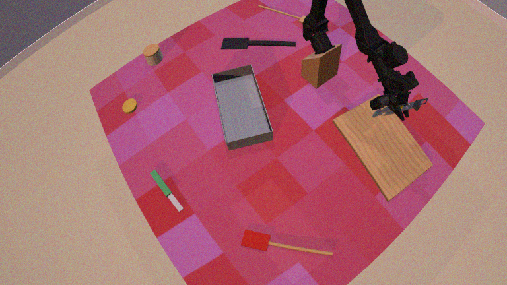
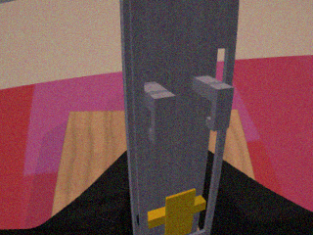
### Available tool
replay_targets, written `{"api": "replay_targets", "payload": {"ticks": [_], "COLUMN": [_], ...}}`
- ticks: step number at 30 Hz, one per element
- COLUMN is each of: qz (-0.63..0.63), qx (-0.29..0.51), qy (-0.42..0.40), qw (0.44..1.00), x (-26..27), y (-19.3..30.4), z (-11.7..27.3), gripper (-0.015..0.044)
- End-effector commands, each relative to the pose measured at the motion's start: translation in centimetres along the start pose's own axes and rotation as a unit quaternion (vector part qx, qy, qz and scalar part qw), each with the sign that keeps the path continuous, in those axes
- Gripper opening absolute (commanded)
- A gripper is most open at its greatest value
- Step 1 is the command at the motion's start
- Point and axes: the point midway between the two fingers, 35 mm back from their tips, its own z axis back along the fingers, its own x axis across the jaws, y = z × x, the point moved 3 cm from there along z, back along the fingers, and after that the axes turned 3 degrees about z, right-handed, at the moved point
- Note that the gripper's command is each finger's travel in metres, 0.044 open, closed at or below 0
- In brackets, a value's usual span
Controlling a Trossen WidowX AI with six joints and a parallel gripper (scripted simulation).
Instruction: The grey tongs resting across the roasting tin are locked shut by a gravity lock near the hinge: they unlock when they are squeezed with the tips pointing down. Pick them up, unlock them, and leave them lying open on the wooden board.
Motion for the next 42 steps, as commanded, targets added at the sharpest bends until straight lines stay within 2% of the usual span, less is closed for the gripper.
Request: {"api": "replay_targets", "payload": {"ticks": [1, 9, 42], "qz": [0.0, -0.001, -0.001], "qx": [-0.046, -0.093, -0.093], "qy": [0.004, 0.007, 0.007], "qw": [0.999, 0.996, 0.996], "x": [-0.2, -0.3, -0.3], "y": [-0.7, -0.4, -0.4], "z": [1.5, 3.3, 3.3], "gripper": [-0.015, -0.015, -0.015]}}
